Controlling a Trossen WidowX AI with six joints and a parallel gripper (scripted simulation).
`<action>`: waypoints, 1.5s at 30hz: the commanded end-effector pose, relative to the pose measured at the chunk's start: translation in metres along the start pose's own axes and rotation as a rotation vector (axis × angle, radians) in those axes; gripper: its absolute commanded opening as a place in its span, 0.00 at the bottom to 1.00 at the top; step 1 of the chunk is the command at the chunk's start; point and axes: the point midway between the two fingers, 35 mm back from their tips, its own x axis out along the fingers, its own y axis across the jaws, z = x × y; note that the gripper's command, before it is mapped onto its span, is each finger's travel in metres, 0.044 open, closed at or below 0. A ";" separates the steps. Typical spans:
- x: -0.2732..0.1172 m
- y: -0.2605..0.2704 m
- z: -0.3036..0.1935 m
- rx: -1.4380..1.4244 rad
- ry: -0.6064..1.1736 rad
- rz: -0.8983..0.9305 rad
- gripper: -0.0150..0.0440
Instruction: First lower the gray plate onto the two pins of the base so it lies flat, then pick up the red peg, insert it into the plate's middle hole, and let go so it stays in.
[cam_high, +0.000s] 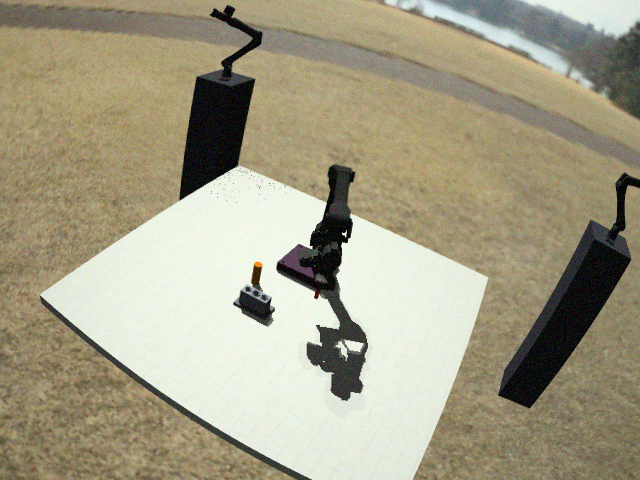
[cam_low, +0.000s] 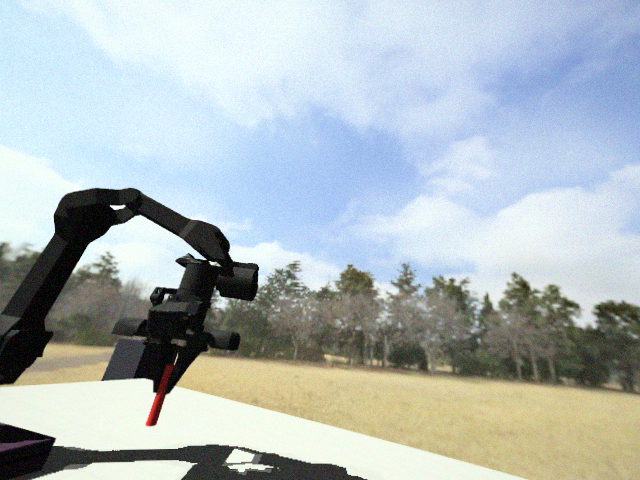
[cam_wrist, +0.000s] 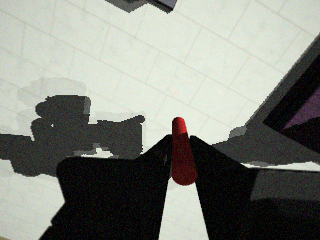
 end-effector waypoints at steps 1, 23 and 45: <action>-0.002 0.005 0.010 -0.003 -0.002 0.002 0.25; -0.004 0.023 0.067 -0.002 0.001 0.022 0.25; -0.004 0.028 0.133 0.012 -0.012 0.023 0.25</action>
